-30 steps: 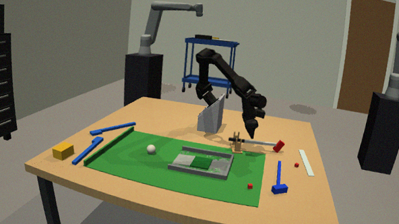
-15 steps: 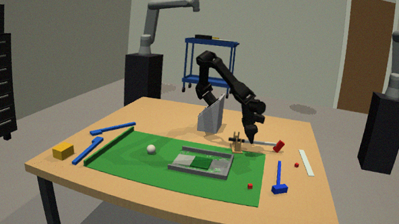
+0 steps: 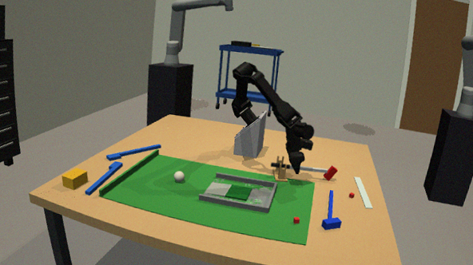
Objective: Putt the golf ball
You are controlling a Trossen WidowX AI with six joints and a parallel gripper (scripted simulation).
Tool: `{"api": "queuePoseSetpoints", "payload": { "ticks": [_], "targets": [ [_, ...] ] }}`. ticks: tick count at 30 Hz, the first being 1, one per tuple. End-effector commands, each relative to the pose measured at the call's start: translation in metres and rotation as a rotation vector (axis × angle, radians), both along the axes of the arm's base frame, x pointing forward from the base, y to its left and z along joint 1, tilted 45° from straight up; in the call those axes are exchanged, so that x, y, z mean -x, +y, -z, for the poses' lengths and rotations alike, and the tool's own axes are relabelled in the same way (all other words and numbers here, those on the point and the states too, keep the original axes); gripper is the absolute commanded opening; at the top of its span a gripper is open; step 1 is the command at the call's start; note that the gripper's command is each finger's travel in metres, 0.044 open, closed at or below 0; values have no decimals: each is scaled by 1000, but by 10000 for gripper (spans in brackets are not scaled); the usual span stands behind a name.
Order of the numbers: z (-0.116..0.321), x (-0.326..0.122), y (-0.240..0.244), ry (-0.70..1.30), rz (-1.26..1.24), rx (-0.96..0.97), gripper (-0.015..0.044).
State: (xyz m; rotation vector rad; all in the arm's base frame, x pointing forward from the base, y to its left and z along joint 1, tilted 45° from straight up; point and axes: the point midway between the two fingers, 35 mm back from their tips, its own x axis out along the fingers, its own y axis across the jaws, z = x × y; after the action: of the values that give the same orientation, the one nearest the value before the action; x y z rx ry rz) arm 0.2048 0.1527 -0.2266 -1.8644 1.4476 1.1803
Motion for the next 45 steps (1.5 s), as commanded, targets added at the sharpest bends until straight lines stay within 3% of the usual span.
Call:
{"api": "queuePoseSetpoints", "payload": {
  "ticks": [1, 22, 37, 45],
  "targets": [
    [6, 1, -8, 7, -2, 13, 440],
    [17, -1, -19, 6, -2, 14, 440],
    [15, -2, -16, 2, 2, 5, 46],
    [15, -2, -16, 2, 2, 5, 0]
  ]
}}
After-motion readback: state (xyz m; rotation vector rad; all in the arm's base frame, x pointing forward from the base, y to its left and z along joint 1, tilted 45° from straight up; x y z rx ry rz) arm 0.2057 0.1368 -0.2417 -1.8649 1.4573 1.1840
